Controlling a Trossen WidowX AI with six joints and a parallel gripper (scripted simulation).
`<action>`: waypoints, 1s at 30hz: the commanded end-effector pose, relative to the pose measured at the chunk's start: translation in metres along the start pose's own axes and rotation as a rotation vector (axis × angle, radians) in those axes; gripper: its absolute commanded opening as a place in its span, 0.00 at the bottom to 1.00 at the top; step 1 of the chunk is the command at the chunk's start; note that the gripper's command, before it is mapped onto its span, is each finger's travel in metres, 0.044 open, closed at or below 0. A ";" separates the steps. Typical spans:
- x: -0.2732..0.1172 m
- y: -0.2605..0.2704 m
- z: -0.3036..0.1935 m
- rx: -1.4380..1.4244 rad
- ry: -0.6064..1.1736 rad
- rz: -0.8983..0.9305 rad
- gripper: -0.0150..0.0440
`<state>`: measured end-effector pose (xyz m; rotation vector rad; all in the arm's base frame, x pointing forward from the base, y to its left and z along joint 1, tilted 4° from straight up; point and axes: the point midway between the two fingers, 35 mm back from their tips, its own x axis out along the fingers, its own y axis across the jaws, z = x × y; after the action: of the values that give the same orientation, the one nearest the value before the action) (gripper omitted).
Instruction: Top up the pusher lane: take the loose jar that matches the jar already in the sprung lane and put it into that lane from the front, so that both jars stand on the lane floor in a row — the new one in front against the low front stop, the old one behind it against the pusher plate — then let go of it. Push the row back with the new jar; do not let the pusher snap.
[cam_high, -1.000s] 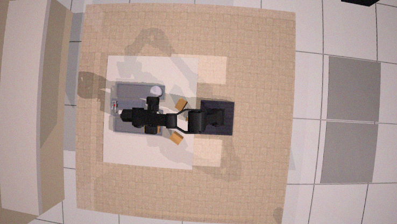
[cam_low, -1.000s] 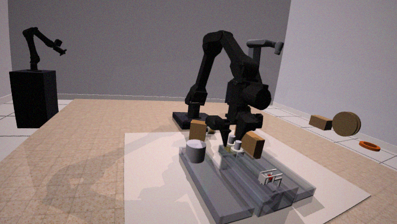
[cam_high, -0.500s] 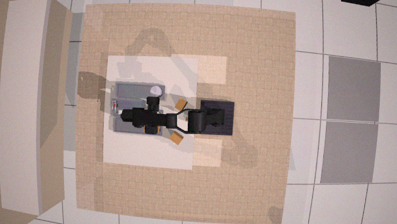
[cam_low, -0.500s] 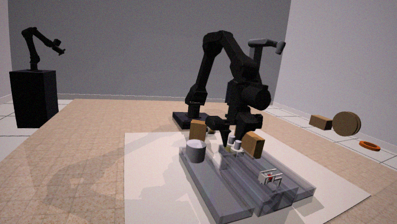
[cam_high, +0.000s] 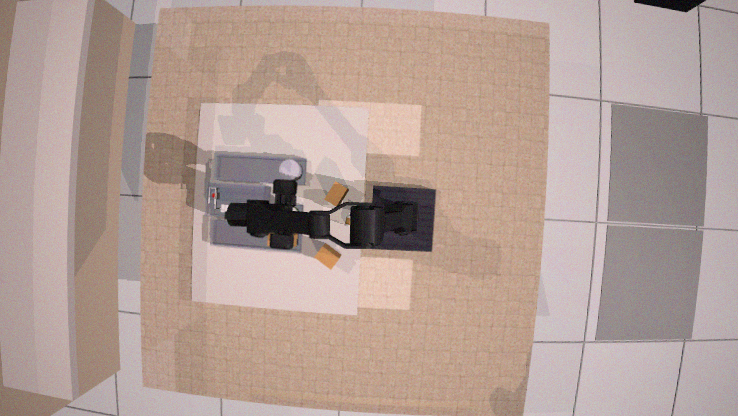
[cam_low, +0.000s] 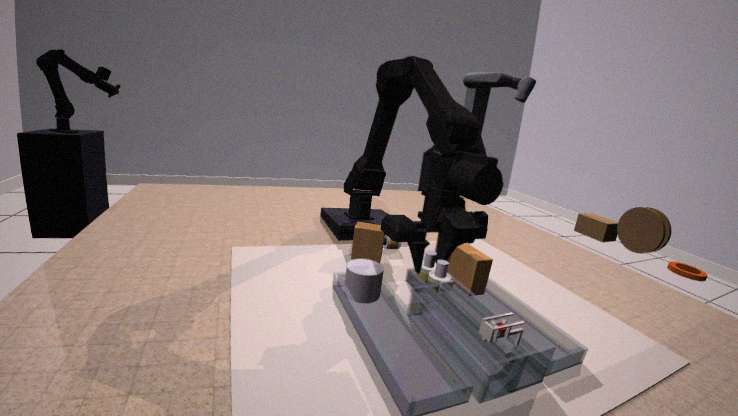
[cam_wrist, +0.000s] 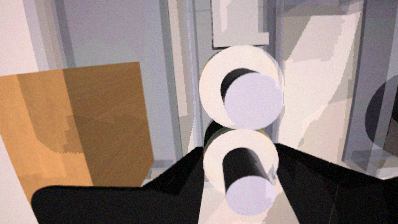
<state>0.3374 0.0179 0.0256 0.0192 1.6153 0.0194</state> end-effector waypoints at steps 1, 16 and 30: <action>0.000 0.000 0.002 -0.001 -0.013 -0.002 0.25; 0.000 0.000 0.000 -0.001 -0.013 -0.002 0.25; 0.000 0.000 -0.006 -0.001 -0.013 -0.002 0.25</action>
<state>0.3329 0.0179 0.0254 0.0176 1.6074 0.0198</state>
